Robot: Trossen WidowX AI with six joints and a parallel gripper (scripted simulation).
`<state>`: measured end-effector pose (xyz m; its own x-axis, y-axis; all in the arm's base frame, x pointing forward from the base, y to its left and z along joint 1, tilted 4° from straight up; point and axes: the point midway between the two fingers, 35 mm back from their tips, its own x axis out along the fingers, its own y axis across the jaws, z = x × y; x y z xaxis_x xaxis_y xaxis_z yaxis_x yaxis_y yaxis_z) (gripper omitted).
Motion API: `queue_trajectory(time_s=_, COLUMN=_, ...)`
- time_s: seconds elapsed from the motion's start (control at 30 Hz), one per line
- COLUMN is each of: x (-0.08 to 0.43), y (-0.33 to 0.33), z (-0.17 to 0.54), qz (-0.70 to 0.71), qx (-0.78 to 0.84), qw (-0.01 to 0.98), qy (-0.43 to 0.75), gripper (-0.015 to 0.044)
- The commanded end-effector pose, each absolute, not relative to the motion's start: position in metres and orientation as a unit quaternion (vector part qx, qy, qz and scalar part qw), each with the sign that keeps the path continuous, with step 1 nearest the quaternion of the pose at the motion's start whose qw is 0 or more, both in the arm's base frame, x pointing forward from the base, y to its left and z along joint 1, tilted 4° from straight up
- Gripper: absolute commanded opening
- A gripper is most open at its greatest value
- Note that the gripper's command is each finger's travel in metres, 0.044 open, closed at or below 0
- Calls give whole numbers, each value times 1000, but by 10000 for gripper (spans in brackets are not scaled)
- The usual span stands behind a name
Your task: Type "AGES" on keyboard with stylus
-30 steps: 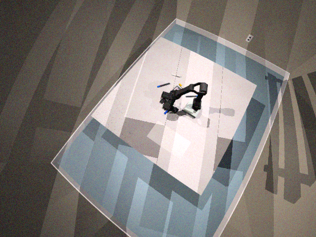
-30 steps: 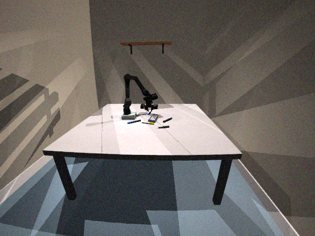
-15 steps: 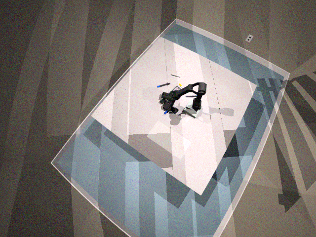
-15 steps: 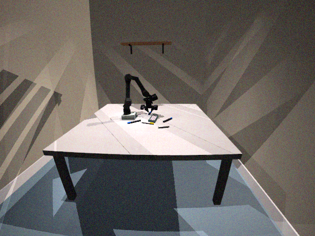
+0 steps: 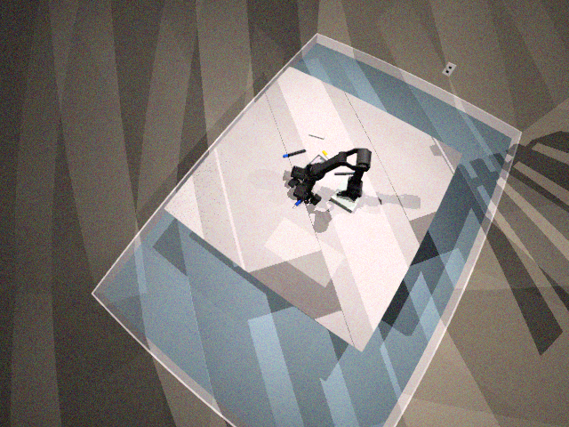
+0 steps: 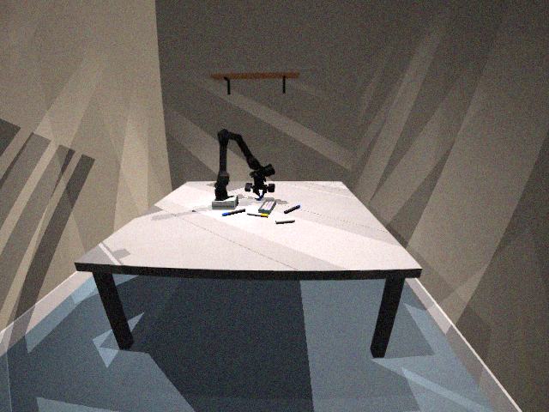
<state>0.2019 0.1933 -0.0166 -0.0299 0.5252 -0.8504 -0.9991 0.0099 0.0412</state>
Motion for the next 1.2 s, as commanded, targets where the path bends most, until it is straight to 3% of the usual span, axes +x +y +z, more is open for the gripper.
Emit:
queue_trajectory(time_s=0.0, x=202, y=193, z=-16, qz=621, qx=-331, qw=614, qy=358, gripper=0)
queue_trajectory(time_s=0.53, x=205, y=192, z=33, qz=621, qx=-330, qw=613, qy=359, gripper=0)
queue_trajectory(time_s=0.97, x=205, y=192, z=34, qz=621, qx=-330, qw=613, qy=359, gripper=0)
queue_trajectory(time_s=1.17, x=214, y=178, z=30, qz=577, qx=-245, qw=642, qy=441, gripper=0)
